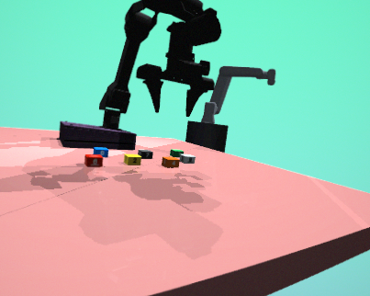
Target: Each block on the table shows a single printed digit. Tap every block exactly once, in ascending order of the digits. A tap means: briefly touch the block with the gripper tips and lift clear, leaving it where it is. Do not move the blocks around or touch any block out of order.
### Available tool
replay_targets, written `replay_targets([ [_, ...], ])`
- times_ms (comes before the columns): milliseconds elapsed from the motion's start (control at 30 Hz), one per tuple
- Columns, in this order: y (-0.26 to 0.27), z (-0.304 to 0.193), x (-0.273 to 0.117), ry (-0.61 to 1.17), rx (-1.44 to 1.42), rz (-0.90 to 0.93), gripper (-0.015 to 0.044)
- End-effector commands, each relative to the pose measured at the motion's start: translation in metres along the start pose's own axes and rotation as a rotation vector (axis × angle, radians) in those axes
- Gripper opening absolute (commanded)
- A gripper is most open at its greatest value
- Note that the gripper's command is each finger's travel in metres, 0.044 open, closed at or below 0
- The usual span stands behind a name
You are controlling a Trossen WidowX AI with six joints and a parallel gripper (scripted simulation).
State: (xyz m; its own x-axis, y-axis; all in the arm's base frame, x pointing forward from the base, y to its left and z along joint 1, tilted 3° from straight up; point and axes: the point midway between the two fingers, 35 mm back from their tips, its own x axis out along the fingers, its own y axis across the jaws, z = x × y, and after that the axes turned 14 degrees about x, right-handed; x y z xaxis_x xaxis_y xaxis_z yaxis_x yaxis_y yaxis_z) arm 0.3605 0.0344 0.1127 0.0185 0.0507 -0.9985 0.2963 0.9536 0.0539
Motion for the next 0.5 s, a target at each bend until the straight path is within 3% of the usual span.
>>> replay_targets([
  [0, -0.001, 0.001, 0.000, 0.003, -0.002, 0.003, 0.0400],
  [267, -0.003, 0.001, 0.000, 0.003, -0.002, 0.003, 0.0400],
  [467, -0.080, -0.004, 0.000, 0.003, -0.002, -0.003, 0.0400],
])
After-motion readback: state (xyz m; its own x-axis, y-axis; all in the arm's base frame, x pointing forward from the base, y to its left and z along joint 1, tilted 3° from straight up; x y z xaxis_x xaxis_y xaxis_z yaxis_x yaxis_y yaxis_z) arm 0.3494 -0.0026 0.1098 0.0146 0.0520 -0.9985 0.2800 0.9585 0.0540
